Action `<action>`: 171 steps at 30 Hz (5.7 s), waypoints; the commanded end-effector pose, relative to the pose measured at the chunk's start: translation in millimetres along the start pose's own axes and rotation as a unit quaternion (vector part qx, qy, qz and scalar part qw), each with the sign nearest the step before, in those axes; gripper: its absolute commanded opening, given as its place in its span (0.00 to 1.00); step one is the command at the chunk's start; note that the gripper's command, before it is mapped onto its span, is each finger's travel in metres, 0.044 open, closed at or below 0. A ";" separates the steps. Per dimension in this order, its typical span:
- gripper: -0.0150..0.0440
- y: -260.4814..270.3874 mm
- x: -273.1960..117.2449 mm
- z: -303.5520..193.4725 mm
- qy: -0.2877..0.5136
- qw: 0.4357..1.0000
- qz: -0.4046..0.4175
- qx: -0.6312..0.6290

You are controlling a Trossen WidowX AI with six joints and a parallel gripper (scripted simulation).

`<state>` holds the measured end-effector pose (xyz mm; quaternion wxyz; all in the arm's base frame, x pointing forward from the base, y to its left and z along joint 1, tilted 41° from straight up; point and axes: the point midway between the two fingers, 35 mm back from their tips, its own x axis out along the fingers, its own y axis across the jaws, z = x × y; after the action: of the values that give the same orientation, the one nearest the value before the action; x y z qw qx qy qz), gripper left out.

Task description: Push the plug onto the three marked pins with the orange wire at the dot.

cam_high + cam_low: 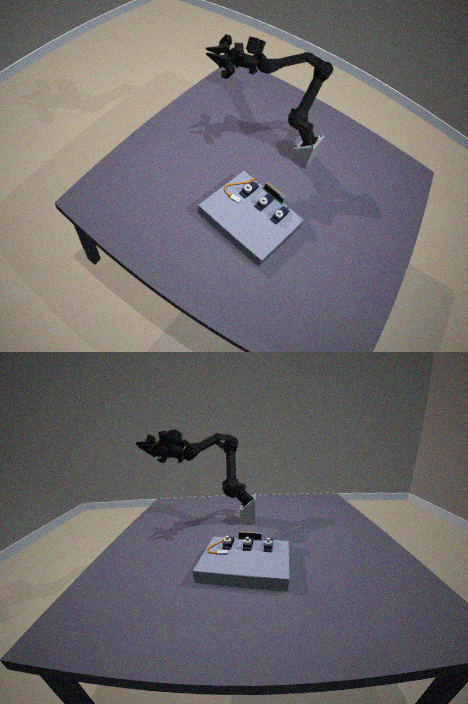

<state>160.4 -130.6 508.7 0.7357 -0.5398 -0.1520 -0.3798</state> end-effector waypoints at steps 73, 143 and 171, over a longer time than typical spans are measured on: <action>0.45 318.1 -49.9 43.6 0.232 0.803 0.435 0.333; 0.45 460.6 -118.7 -117.1 0.168 0.321 0.789 -0.496; 0.32 473.9 -130.7 -152.9 0.168 0.320 0.789 -0.497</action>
<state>388.3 -156.1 48.5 0.2955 -0.5935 0.6892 0.2923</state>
